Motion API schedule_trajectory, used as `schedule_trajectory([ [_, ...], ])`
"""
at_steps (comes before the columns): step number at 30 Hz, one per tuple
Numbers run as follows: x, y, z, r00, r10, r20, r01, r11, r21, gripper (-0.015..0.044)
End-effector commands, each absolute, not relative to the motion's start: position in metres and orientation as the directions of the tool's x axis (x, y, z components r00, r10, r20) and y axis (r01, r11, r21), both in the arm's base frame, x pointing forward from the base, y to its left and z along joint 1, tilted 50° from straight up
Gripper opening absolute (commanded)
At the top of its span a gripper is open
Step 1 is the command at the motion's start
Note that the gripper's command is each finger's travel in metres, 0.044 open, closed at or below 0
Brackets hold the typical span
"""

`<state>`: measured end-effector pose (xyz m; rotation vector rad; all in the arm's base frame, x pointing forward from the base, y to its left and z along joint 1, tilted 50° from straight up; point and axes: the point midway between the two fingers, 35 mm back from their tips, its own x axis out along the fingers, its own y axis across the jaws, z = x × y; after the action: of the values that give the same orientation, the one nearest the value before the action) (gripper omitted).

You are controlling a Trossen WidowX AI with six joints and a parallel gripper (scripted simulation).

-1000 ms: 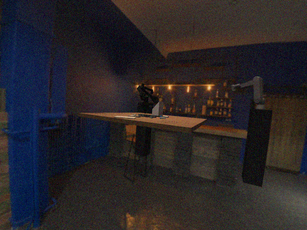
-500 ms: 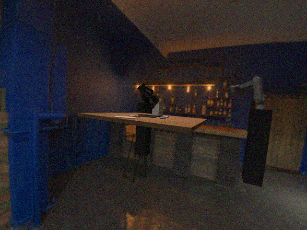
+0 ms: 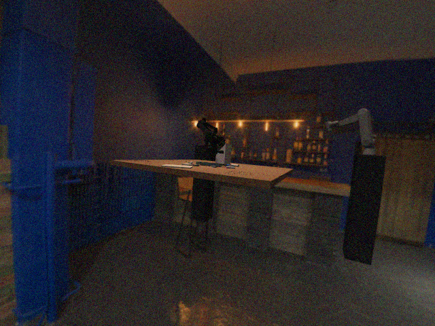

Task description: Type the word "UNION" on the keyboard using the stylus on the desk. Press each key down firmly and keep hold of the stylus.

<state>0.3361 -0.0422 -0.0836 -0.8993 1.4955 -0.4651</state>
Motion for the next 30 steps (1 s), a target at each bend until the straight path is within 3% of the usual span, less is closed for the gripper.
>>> schedule_trajectory([
  [1,0.326,-0.027,-0.105,0.066,-0.758,-0.649,-0.269,0.613,-0.743,0.0000],
  [25,0.324,0.018,-0.068,0.066,-0.756,-0.651,-0.269,0.615,-0.741,0.0000],
  [29,0.323,0.017,-0.068,0.070,-0.759,-0.648,-0.273,0.610,-0.744,0.0105],
  [30,0.323,0.017,-0.068,0.070,-0.759,-0.648,-0.273,0.610,-0.744,0.0079],
])
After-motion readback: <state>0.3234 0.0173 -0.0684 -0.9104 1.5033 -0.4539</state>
